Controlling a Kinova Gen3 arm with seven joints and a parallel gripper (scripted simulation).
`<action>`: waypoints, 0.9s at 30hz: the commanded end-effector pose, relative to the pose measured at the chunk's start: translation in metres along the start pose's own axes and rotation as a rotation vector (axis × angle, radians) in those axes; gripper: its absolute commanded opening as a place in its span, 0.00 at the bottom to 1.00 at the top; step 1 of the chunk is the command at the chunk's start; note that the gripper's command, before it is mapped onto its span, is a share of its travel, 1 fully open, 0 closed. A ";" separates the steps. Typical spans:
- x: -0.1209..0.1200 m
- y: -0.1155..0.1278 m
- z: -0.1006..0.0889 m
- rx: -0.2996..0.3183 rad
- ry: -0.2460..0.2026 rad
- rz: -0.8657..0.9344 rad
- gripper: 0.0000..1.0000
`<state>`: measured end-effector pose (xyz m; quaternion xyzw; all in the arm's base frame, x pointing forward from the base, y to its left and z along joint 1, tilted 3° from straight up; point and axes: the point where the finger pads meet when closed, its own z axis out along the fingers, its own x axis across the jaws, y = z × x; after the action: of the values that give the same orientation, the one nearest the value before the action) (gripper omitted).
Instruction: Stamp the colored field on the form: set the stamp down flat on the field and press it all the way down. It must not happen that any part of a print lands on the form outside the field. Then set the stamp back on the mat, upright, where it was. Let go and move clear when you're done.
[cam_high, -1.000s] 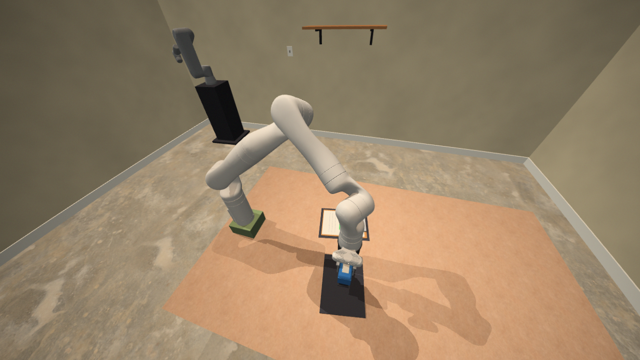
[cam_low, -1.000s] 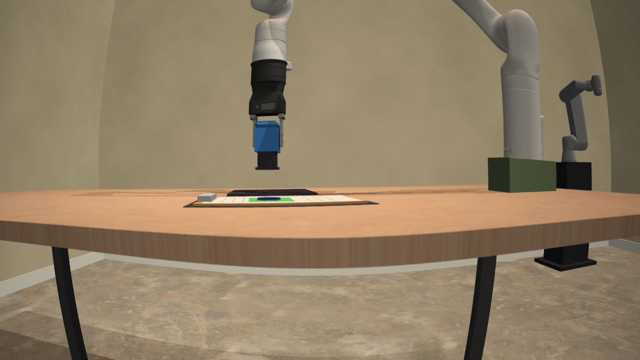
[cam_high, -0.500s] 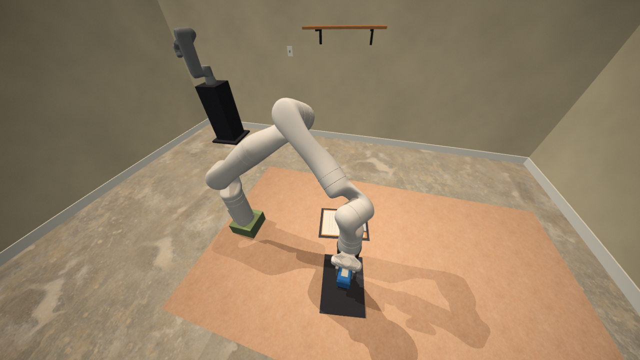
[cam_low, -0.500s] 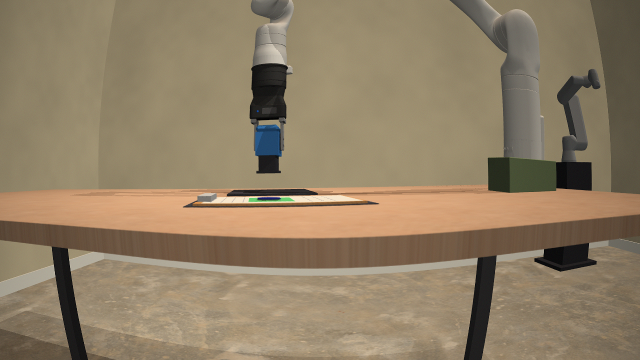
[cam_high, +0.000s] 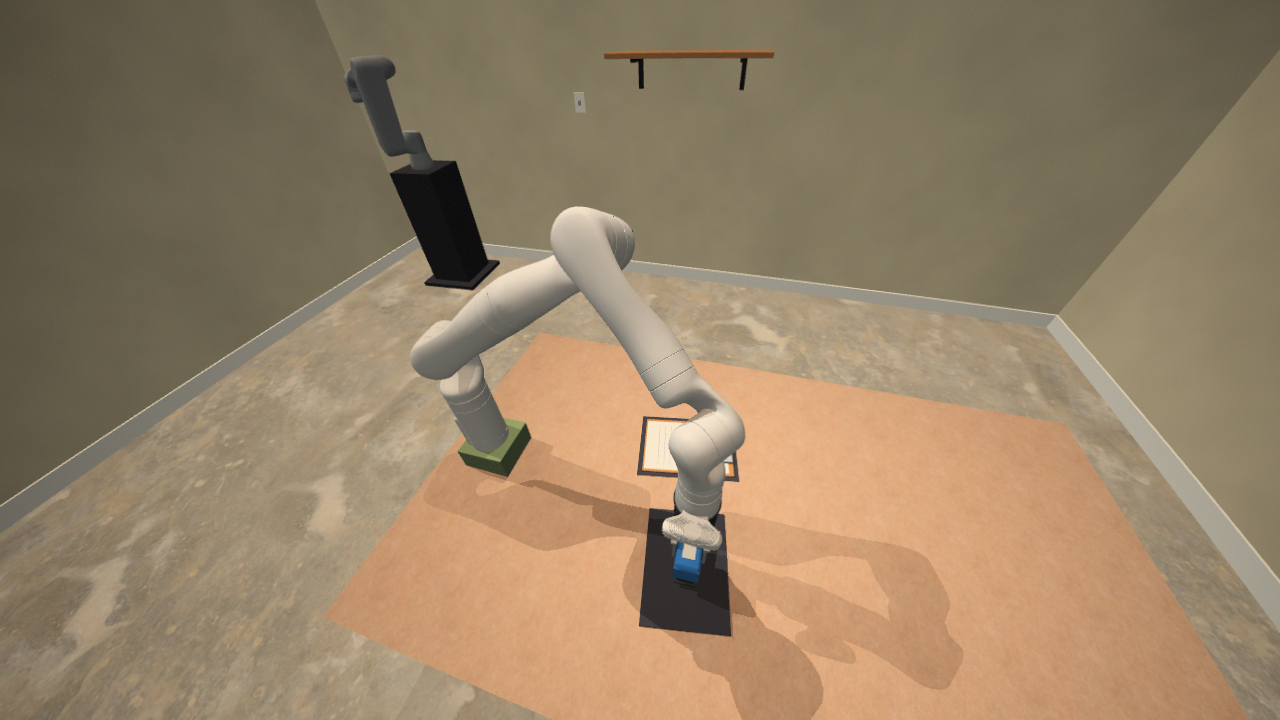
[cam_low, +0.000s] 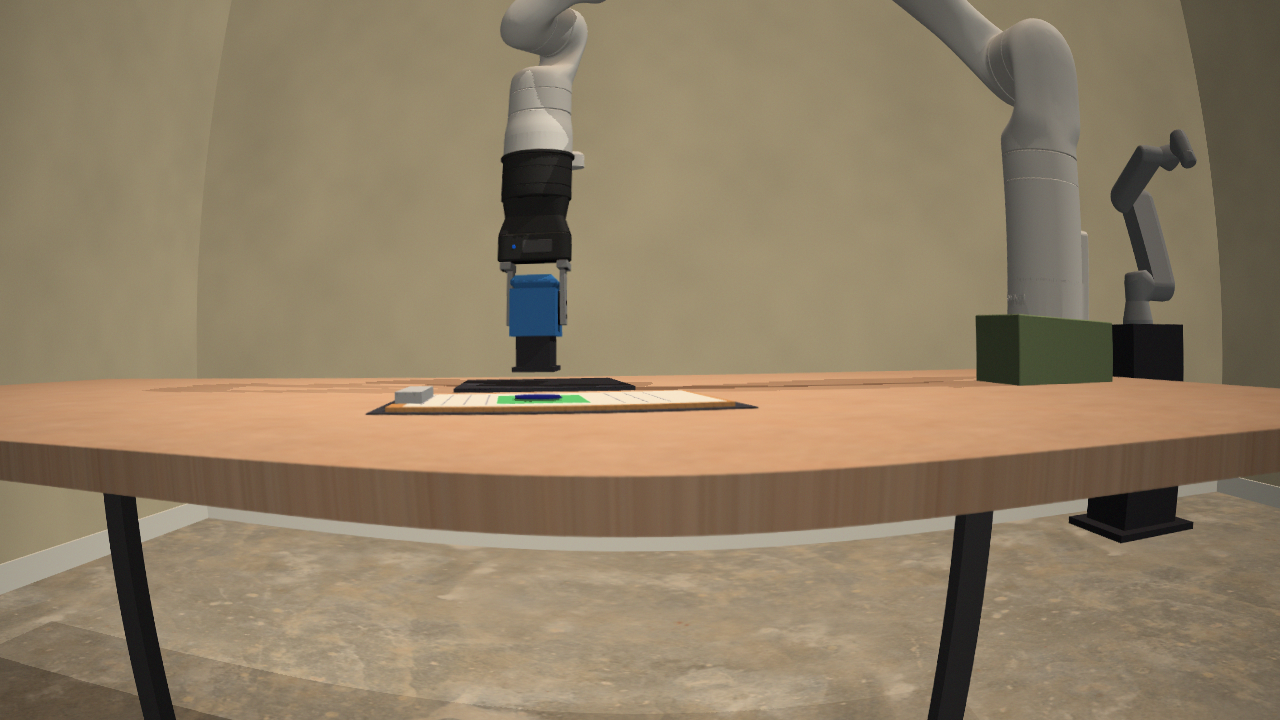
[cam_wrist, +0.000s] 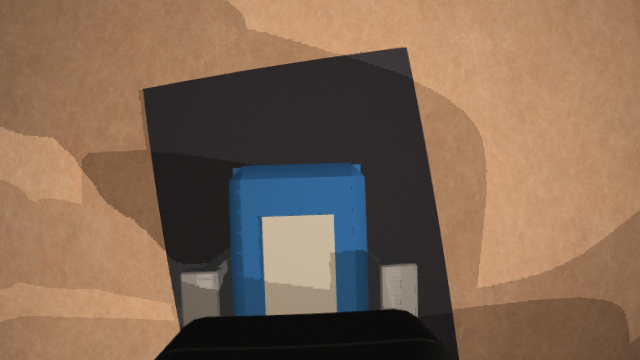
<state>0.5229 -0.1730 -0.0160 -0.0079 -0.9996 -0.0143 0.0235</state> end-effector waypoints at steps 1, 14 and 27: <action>0.002 -0.002 0.007 0.001 0.006 0.002 0.62; 0.002 -0.002 0.011 0.001 0.006 0.002 0.62; 0.002 -0.001 0.011 0.001 0.006 0.002 0.62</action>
<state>0.5199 -0.1739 -0.0279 -0.0095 -0.9995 -0.0139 0.0272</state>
